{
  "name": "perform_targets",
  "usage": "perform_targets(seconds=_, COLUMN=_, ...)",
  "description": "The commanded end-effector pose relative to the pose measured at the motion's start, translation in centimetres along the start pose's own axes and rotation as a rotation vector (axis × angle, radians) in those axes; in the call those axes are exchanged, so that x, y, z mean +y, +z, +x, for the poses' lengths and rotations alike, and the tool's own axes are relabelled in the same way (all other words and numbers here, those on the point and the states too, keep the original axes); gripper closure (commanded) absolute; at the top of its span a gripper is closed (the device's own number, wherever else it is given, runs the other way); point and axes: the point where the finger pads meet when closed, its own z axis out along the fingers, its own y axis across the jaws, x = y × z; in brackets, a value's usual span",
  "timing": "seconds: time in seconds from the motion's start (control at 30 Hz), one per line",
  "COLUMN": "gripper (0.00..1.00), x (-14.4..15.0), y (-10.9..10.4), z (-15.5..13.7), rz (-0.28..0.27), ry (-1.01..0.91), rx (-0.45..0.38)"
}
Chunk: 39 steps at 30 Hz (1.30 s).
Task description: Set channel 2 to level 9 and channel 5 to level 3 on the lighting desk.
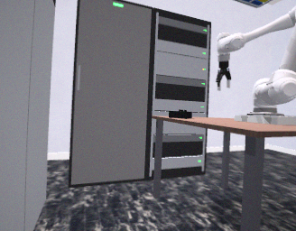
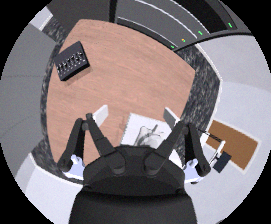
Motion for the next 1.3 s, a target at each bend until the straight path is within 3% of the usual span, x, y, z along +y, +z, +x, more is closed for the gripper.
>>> perform_targets(seconds=0.0, gripper=0.00, x=0.0, y=0.0, z=0.0, rz=0.000, ry=0.000, rx=0.000)
perform_targets(seconds=0.6, gripper=0.00, x=-0.3, y=-0.1, z=0.2, rz=0.003, ry=0.003, rx=-0.001)
perform_targets(seconds=0.73, gripper=0.00, x=-5.0, y=-1.0, z=3.6, rz=0.049, ry=0.052, rx=-0.025)
perform_targets(seconds=0.77, gripper=0.00, x=-5.0, y=-1.0, z=3.6, rz=0.049, ry=0.052, rx=-0.025)
perform_targets(seconds=0.8, gripper=0.00, x=-7.3, y=-1.2, z=5.2, rz=0.070, ry=0.075, rx=-0.036)
perform_targets(seconds=0.83, gripper=0.00, x=-7.3, y=-1.2, z=5.2, rz=0.070, ry=0.075, rx=-0.036)
perform_targets(seconds=0.87, gripper=0.00, x=-9.8, y=-1.4, z=7.1, rz=0.093, ry=0.103, rx=-0.049)
perform_targets(seconds=0.93, gripper=0.00, x=-9.8, y=-1.4, z=7.1, rz=0.093, ry=0.103, rx=-0.049)
perform_targets(seconds=0.97, gripper=0.00, x=-12.6, y=-1.4, z=9.1, rz=0.117, ry=0.133, rx=-0.063)
perform_targets(seconds=1.0, gripper=0.00, x=-12.6, y=-1.4, z=9.1, rz=0.117, ry=0.133, rx=-0.063)
perform_targets(seconds=1.03, gripper=0.00, x=-15.1, y=-1.3, z=10.8, rz=0.141, ry=0.165, rx=-0.077)
perform_targets(seconds=1.1, gripper=0.00, x=-15.1, y=-1.3, z=10.8, rz=0.141, ry=0.165, rx=-0.077)
perform_targets(seconds=1.13, gripper=0.00, x=-18.3, y=-1.1, z=13.1, rz=0.164, ry=0.197, rx=-0.091)
perform_targets(seconds=1.2, gripper=0.00, x=-18.3, y=-1.1, z=13.1, rz=0.164, ry=0.197, rx=-0.091)
perform_targets(seconds=1.23, gripper=0.00, x=-21.0, y=-0.7, z=15.0, rz=0.185, ry=0.227, rx=-0.105)
perform_targets(seconds=1.27, gripper=0.00, x=-21.0, y=-0.7, z=15.0, rz=0.185, ry=0.227, rx=-0.105)
